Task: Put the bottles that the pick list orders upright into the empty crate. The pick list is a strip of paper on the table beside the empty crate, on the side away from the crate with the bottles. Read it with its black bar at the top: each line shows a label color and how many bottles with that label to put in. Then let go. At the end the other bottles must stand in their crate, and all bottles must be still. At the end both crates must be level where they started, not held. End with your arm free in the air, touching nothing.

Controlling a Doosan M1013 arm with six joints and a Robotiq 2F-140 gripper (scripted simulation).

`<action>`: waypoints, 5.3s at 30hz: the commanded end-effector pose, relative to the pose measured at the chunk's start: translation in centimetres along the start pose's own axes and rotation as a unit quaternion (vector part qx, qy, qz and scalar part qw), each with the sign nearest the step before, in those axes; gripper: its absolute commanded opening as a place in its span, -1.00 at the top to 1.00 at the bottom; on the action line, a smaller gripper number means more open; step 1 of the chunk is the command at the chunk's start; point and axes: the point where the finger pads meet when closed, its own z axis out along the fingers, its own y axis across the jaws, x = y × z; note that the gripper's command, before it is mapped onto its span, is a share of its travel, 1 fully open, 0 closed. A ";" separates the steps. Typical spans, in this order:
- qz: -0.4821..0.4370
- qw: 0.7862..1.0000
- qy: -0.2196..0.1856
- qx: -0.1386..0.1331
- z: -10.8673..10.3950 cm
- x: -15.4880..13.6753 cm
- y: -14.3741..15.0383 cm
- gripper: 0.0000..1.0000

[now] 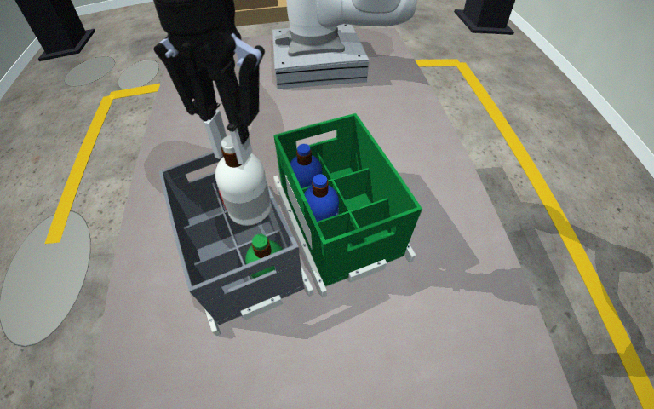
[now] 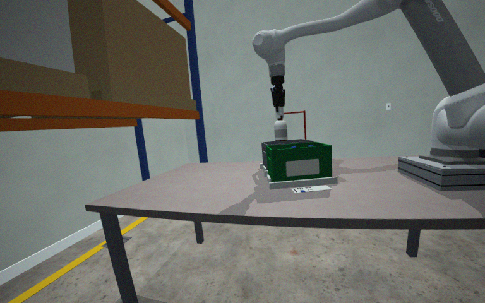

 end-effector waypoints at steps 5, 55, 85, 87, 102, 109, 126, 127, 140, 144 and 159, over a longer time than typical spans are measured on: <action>0.000 1.000 0.000 0.000 0.0 -0.4 -1.1 1.00; 0.000 1.000 0.000 0.000 0.0 -3.4 -9.4 1.00; 0.000 1.000 0.000 0.000 0.0 -5.2 -14.4 1.00; 0.000 1.000 0.000 0.000 0.0 -5.2 -14.4 1.00; 0.000 1.000 0.000 0.000 0.0 -5.1 -14.2 1.00; 0.000 1.000 0.000 0.000 0.0 -5.1 -14.2 1.00; 0.000 1.000 0.000 0.000 0.0 -5.1 -14.1 1.00; 0.000 1.000 0.000 0.000 0.0 -5.1 -14.1 1.00; 0.000 1.000 0.000 0.000 0.3 -5.1 -14.1 1.00; 0.000 1.000 0.000 0.000 0.7 -5.1 -14.1 1.00; 0.000 1.000 0.000 0.000 2.0 -5.1 -14.1 1.00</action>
